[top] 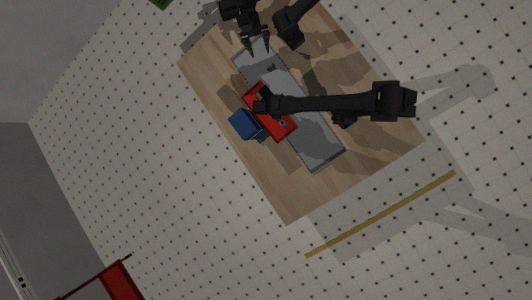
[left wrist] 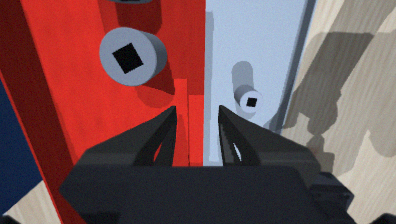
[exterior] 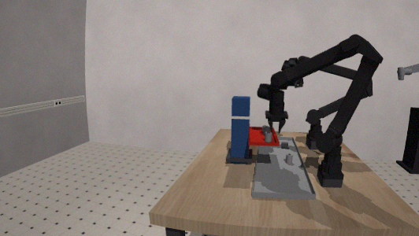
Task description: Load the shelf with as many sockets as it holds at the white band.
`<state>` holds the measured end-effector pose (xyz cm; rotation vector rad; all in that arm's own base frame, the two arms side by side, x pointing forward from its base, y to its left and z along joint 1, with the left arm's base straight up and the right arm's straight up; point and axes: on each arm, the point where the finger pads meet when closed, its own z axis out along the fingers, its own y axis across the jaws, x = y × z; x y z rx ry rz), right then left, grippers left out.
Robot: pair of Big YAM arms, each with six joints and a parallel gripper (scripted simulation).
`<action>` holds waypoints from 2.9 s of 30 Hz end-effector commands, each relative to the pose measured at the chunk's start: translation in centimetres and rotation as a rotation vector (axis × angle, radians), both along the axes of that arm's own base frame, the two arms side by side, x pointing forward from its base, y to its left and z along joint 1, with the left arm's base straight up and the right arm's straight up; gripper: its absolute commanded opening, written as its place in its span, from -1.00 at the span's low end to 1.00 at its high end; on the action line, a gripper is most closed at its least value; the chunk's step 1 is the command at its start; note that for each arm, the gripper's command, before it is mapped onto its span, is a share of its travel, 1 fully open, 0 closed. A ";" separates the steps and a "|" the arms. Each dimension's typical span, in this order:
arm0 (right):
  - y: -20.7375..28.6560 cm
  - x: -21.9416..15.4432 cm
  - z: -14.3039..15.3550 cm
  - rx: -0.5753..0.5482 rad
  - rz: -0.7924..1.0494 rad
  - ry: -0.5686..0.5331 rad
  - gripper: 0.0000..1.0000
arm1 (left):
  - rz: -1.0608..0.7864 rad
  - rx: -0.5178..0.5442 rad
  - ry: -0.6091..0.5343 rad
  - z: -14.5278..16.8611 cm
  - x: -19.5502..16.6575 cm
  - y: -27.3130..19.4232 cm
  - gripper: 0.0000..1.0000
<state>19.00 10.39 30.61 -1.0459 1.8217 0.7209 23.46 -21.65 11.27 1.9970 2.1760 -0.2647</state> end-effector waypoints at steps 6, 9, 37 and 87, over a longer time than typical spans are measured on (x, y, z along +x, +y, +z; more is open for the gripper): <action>-0.8 1.0 3.5 -0.025 0.030 -0.092 0.30 | -0.008 -0.012 -0.014 -1.4 0.5 -1.3 -0.30; -0.8 1.0 3.5 -0.025 0.030 -0.092 0.30 | -0.008 -0.010 -0.012 -2.0 0.4 -1.3 -0.30; -0.9 1.0 3.5 -0.026 0.030 -0.093 0.30 | -0.001 -0.024 -0.034 -0.6 1.4 -1.6 -0.89; -0.9 1.0 3.5 -0.026 0.030 -0.093 0.30 | -0.003 -0.102 -0.118 6.8 2.6 -2.6 -0.89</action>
